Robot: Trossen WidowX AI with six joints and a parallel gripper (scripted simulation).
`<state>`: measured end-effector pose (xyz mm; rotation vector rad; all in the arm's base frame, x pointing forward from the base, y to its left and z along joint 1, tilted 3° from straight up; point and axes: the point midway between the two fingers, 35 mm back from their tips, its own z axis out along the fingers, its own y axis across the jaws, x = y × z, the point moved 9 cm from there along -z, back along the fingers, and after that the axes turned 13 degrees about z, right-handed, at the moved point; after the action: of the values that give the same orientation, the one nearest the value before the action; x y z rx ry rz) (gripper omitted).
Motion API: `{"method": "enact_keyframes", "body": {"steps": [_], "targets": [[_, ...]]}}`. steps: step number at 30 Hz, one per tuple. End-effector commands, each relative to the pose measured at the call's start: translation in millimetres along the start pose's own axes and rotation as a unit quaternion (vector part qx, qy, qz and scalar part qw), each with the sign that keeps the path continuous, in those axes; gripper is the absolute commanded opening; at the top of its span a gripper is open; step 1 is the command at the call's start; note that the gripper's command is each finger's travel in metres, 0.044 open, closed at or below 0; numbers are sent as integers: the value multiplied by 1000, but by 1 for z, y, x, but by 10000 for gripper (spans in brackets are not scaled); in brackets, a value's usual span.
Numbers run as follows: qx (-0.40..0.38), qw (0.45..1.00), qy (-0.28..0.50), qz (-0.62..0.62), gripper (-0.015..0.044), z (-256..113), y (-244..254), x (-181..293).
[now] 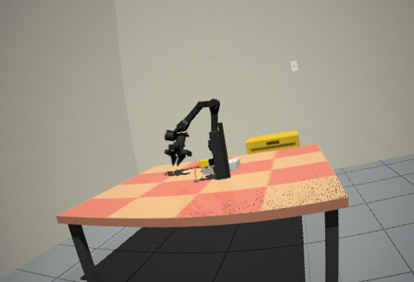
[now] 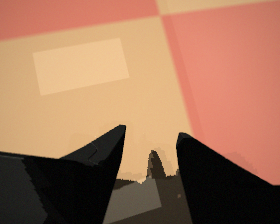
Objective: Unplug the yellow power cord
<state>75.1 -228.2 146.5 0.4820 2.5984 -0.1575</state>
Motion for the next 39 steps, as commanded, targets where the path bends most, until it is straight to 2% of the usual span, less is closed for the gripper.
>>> {"method": "enact_keyframes", "body": {"steps": [1, 9, 18, 31, 39], "targets": [[-39, 982, 82, 163, 160, 20, 44, -53], [-31, 951, 146, 269, 160, 27, 93, -87], [19, 905, 201, 375, 160, 27, 159, -113], [132, 827, 209, 505, 160, 10, 264, -122], [137, 823, 207, 511, 160, 8, 269, -122]]}}
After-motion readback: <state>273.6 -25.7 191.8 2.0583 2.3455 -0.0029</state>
